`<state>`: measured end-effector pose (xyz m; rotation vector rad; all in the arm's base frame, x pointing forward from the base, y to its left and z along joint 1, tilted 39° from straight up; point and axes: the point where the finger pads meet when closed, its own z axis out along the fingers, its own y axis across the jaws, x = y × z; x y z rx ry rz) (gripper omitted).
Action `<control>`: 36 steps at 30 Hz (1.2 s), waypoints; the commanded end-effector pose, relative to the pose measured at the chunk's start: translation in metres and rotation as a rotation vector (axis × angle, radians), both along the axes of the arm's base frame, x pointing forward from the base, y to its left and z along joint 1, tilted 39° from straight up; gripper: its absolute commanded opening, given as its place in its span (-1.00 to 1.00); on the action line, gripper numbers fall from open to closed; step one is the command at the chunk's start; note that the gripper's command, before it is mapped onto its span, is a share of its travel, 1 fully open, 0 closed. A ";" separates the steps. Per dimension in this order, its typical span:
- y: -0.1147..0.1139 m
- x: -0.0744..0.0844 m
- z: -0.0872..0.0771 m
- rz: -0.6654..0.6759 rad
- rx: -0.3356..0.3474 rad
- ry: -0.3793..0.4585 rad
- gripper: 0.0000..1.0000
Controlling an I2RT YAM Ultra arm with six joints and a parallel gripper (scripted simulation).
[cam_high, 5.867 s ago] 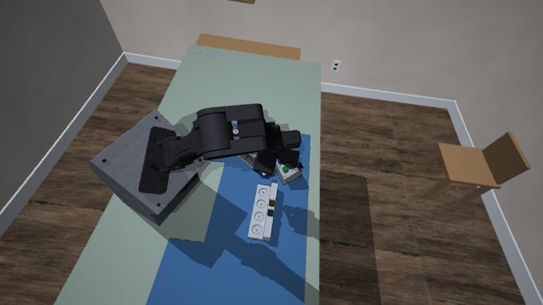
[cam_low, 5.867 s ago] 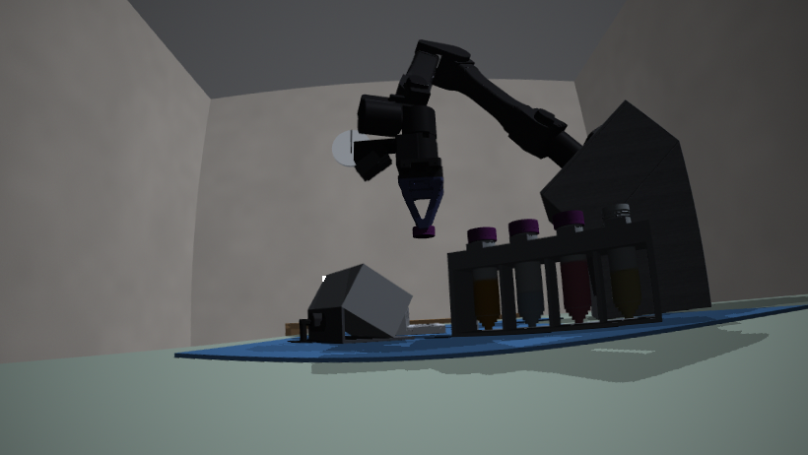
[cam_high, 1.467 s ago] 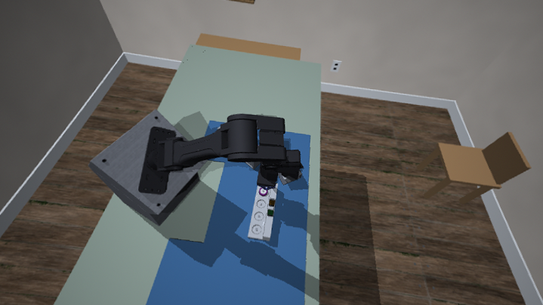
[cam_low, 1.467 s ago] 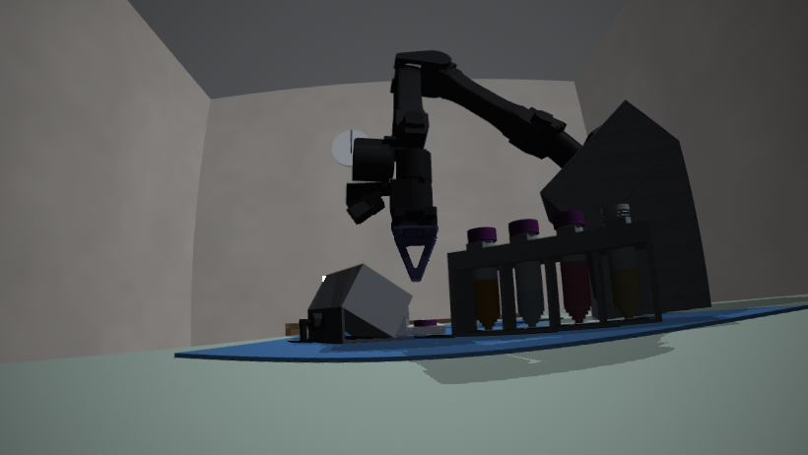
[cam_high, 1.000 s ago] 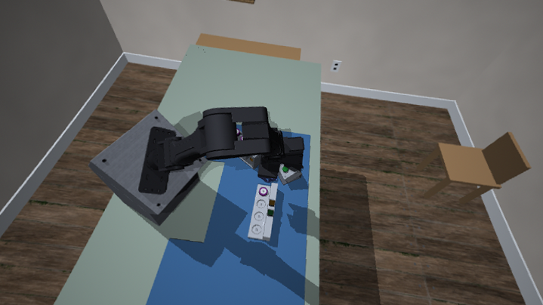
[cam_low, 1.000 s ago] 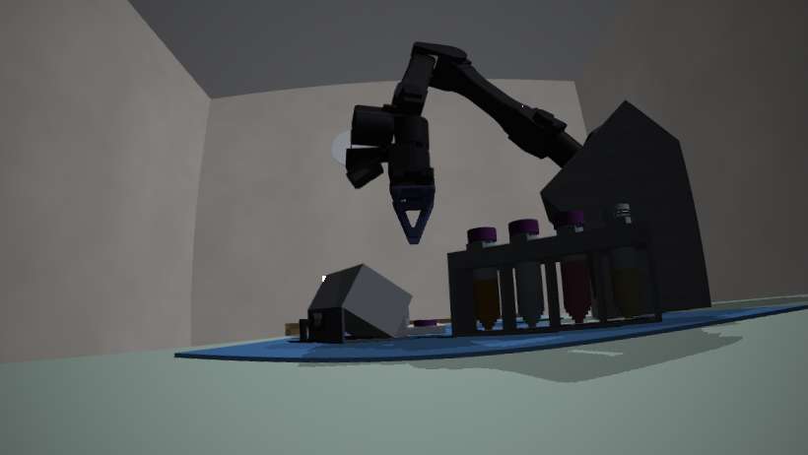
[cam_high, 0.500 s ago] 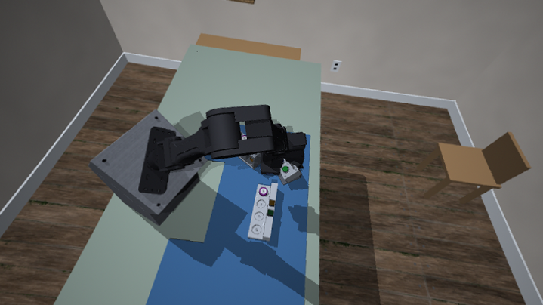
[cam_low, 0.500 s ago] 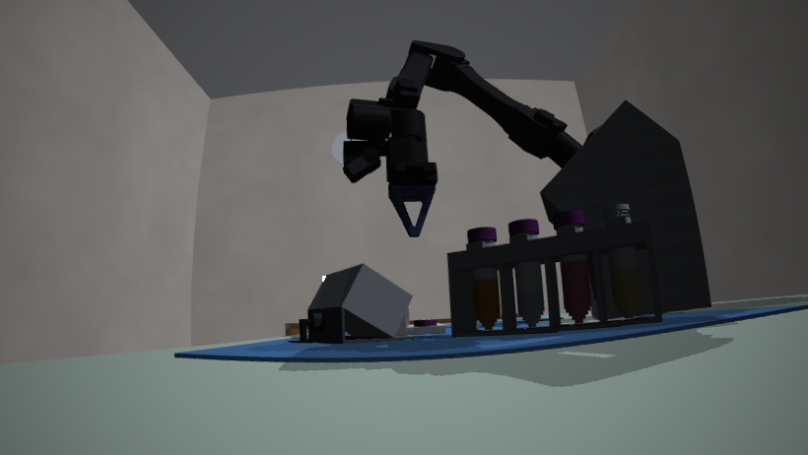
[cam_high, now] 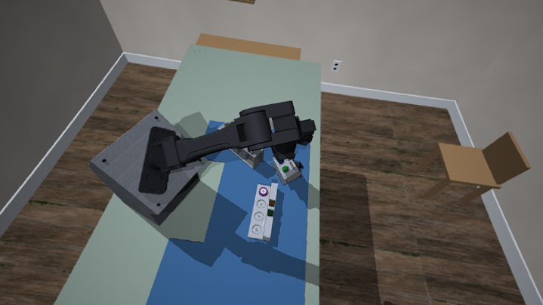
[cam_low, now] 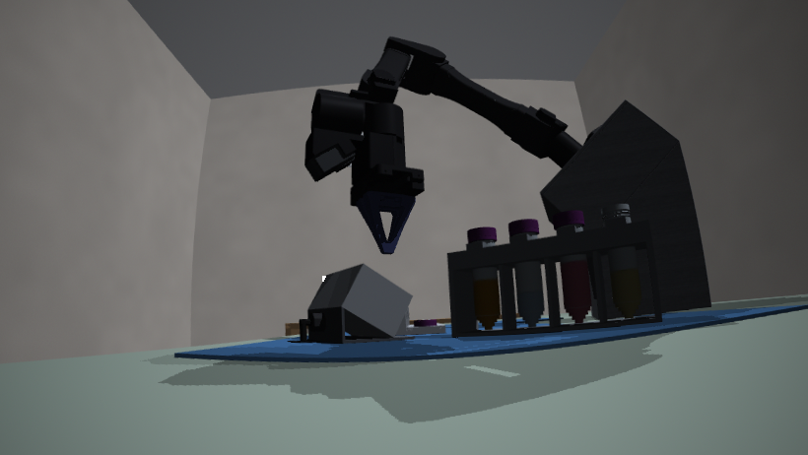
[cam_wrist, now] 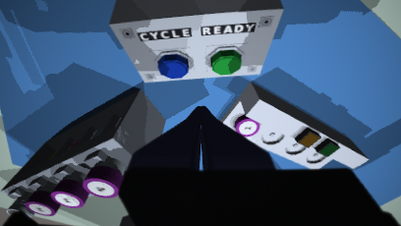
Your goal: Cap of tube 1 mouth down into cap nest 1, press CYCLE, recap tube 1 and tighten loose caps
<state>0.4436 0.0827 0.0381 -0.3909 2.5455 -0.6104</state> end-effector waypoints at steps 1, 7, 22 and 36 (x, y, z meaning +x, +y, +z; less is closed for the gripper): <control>0.022 0.012 -0.003 0.015 -0.002 -0.004 -1.00; 0.027 0.018 -0.006 0.015 -0.002 -0.004 -1.00; 0.021 0.027 -0.020 0.015 -0.002 -0.004 -1.00; 0.022 0.027 -0.019 0.015 -0.002 -0.004 -1.00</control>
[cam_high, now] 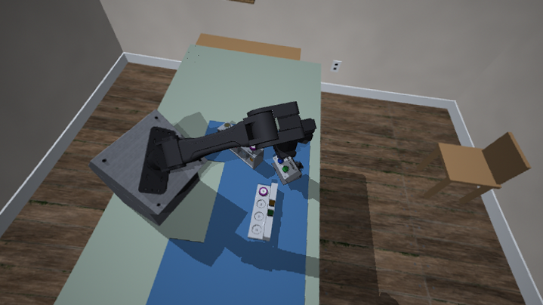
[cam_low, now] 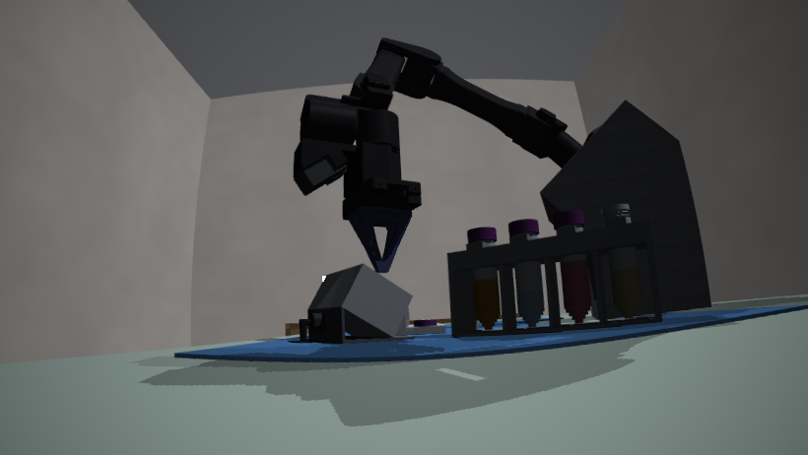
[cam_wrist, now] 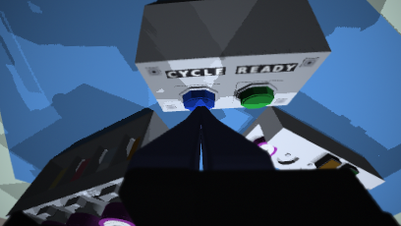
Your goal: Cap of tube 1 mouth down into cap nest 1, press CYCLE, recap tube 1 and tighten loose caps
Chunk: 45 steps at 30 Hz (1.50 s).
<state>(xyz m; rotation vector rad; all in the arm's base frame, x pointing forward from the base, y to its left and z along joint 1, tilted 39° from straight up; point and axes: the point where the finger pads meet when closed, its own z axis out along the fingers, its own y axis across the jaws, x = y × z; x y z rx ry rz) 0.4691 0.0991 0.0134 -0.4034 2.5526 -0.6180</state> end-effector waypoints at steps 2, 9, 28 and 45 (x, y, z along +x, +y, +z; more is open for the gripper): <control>0.006 0.001 0.005 0.011 0.005 -0.014 -1.00; 0.007 0.001 0.006 0.011 0.005 -0.014 -1.00; 0.009 0.000 0.006 0.011 0.006 -0.014 -1.00; 0.007 0.003 0.001 0.011 0.005 -0.014 -1.00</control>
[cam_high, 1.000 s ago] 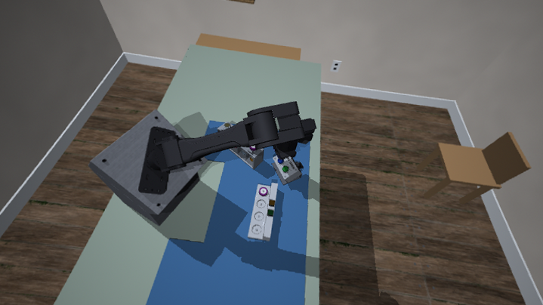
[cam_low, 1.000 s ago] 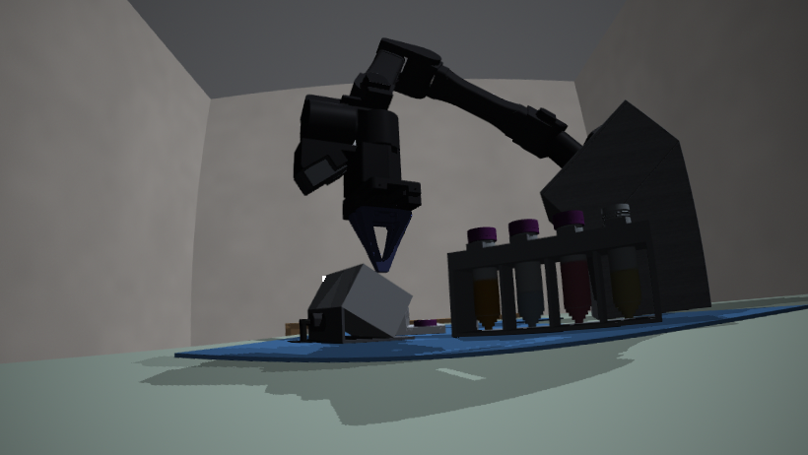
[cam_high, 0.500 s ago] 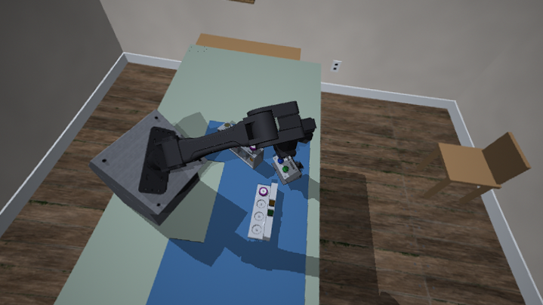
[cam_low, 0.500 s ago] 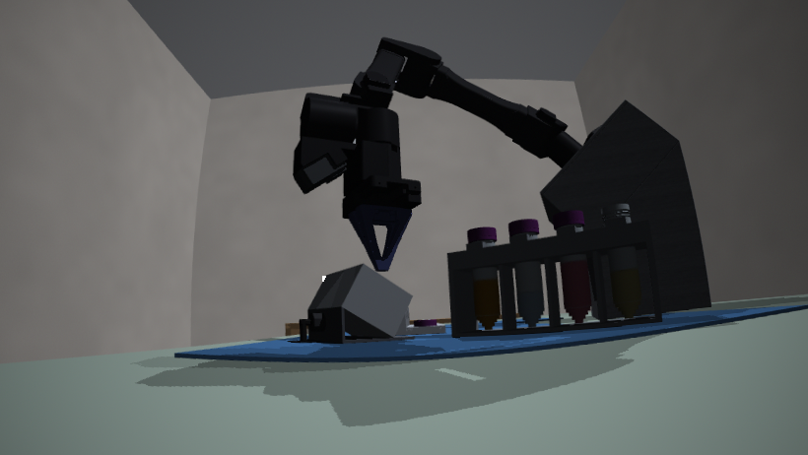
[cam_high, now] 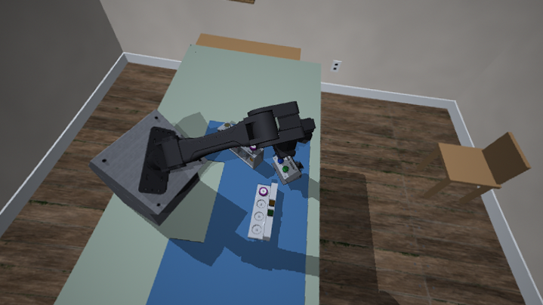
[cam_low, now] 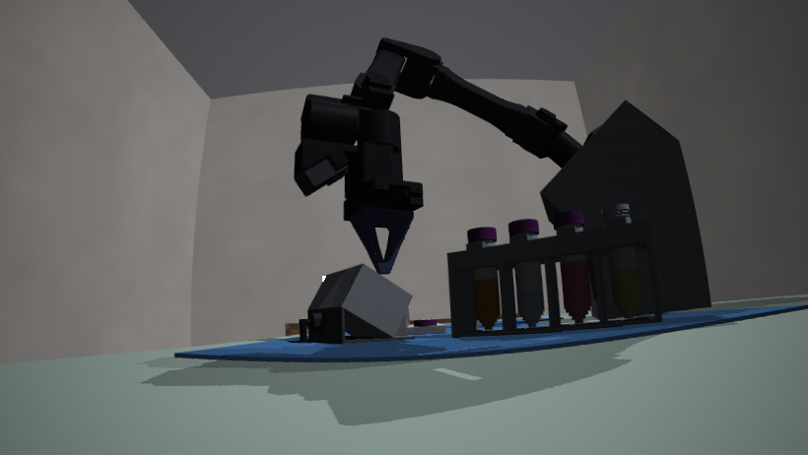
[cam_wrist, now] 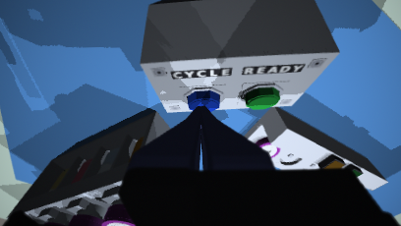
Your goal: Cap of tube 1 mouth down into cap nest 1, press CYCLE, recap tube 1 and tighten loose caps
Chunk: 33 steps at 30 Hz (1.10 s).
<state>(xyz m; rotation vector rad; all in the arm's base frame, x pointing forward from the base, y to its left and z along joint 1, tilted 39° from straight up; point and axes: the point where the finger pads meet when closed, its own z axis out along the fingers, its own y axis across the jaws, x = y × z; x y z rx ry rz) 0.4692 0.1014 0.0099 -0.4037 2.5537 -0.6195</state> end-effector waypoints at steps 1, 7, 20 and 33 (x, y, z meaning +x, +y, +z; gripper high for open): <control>0.005 0.003 0.004 0.011 0.007 -0.016 -1.00; 0.004 0.005 0.001 0.011 0.006 -0.016 -1.00; 0.002 0.007 -0.002 0.011 0.006 -0.016 -1.00; 0.002 0.007 -0.002 0.011 0.006 -0.016 -1.00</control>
